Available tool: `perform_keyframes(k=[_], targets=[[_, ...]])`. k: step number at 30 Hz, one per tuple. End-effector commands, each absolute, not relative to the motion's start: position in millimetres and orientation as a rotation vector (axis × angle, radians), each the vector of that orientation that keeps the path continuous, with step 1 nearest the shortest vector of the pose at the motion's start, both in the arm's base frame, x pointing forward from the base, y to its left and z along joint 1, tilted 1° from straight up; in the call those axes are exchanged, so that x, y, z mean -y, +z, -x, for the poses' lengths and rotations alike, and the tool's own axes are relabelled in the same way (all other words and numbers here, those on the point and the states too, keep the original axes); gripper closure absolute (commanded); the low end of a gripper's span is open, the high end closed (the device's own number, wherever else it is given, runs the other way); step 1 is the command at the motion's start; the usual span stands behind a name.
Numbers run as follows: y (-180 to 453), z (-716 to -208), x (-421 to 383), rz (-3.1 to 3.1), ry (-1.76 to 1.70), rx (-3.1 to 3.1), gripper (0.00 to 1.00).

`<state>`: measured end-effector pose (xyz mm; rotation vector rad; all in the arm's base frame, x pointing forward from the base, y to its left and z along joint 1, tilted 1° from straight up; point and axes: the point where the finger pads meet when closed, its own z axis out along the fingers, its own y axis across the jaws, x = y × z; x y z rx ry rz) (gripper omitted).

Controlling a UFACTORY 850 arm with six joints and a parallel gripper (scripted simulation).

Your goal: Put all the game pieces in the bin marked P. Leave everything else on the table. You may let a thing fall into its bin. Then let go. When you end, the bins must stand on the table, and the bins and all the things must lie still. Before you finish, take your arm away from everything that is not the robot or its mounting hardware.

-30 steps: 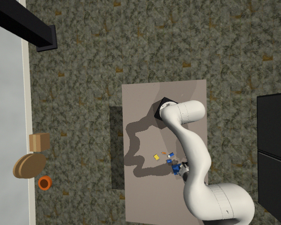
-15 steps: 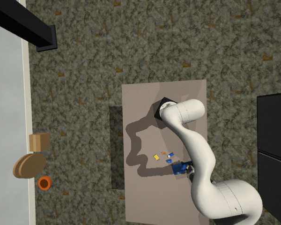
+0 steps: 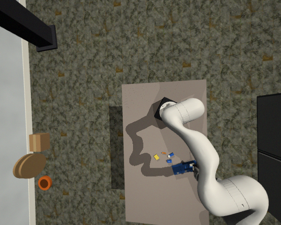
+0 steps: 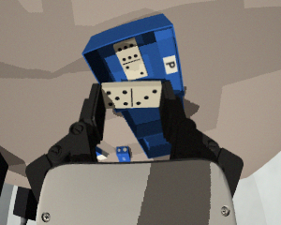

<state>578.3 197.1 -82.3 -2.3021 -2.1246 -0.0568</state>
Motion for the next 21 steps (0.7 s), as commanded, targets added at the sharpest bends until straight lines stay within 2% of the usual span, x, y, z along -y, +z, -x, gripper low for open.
perform_keyframes(k=[1, 21], targets=[[-81.6, -580.2, -199.6, 2.131, -0.055, 2.301, 1.00], [-81.6, -580.1, -199.6, 1.561, -0.026, 2.755, 1.00]])
